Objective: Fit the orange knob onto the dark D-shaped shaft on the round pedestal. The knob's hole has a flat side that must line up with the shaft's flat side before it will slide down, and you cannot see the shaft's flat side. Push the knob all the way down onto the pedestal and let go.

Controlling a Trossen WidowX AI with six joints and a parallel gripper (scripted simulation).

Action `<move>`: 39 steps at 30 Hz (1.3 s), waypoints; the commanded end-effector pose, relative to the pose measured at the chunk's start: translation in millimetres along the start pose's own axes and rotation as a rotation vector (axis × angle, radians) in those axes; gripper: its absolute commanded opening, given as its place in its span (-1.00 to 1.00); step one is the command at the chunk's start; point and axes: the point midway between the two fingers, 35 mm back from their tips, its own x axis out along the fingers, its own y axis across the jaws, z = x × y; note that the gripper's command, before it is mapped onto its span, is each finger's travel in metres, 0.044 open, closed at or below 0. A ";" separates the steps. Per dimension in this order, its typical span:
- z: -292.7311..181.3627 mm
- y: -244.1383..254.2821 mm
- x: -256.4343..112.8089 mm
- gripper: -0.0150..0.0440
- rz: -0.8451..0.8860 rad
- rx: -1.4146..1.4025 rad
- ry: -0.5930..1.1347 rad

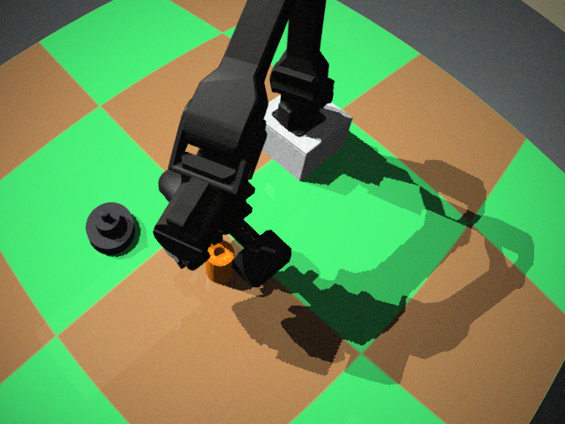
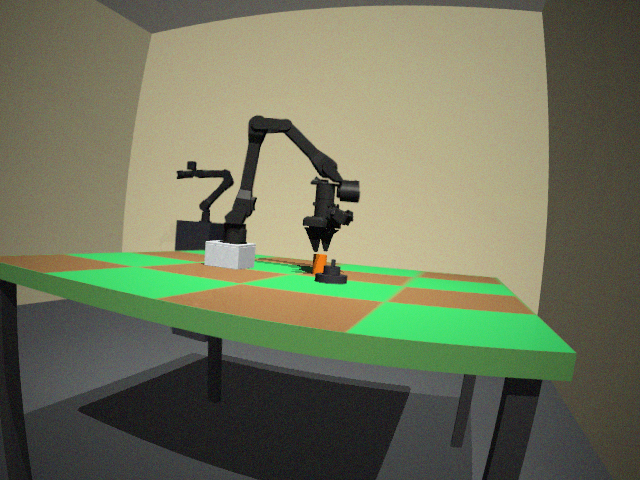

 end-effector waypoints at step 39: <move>-1.0 -0.5 60.9 0.82 -0.002 0.001 0.002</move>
